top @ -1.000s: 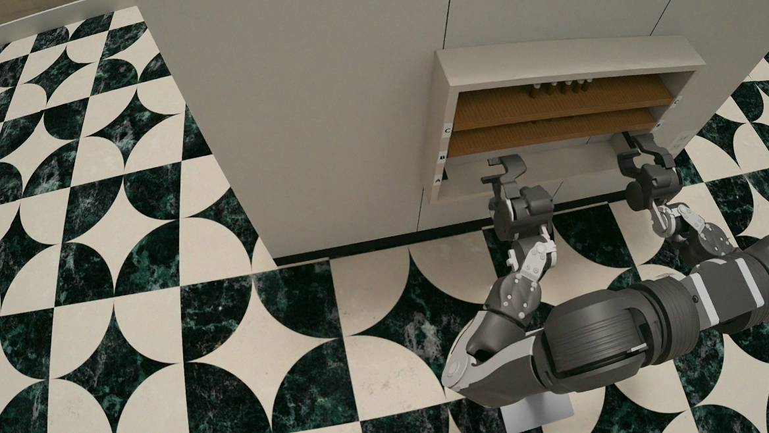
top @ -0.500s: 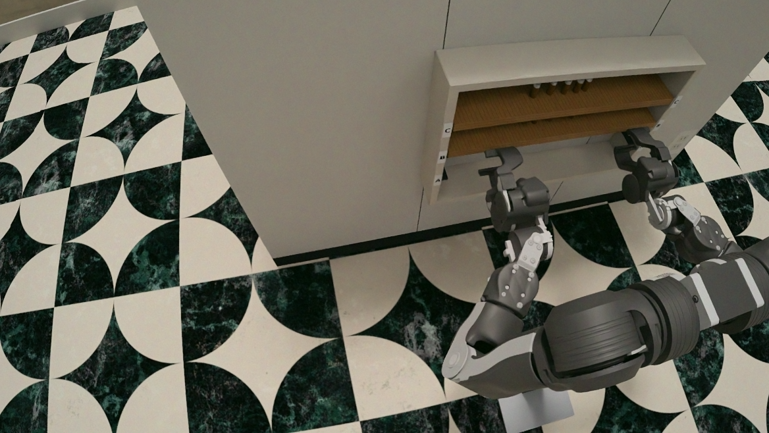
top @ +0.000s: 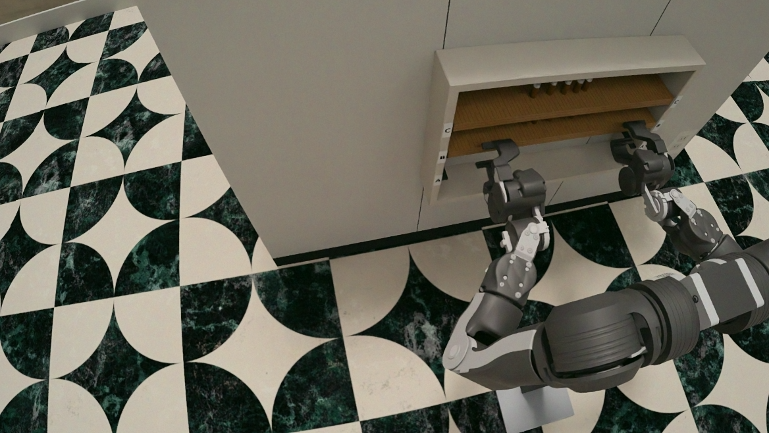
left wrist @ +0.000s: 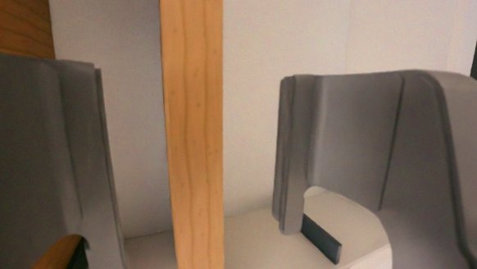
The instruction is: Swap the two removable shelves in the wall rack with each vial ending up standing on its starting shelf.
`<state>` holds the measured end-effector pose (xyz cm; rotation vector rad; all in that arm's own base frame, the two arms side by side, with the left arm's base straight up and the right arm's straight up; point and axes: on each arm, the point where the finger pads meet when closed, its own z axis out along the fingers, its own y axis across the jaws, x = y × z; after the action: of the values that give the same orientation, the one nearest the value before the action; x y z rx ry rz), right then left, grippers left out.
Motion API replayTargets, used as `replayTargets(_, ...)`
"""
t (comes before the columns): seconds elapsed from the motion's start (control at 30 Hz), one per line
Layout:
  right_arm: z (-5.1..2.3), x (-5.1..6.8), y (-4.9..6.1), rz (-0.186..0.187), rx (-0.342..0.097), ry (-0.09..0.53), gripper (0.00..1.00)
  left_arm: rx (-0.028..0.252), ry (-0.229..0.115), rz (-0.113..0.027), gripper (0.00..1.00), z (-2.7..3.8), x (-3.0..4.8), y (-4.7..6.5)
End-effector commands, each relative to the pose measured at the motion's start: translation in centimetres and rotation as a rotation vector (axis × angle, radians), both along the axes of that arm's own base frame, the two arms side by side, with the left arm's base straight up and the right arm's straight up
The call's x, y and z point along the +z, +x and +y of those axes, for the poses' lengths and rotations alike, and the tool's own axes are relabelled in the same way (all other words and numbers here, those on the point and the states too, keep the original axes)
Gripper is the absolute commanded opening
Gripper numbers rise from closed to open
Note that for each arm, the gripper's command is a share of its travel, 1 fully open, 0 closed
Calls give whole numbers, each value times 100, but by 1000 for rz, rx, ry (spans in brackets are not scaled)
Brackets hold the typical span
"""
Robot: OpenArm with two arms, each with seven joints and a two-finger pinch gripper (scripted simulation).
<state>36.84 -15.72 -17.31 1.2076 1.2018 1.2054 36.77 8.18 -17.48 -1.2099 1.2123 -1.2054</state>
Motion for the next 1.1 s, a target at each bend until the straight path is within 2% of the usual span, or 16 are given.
replayTargets(0.0, 15, -8, 18, 5, 7, 2, 33, -1, -3, -3, 33, 5, 9, 24)
replayTargets(1.07, 15, -8, 372, 5, 7, 2, 33, -1, -3, -3, 33, 5, 9, 379)
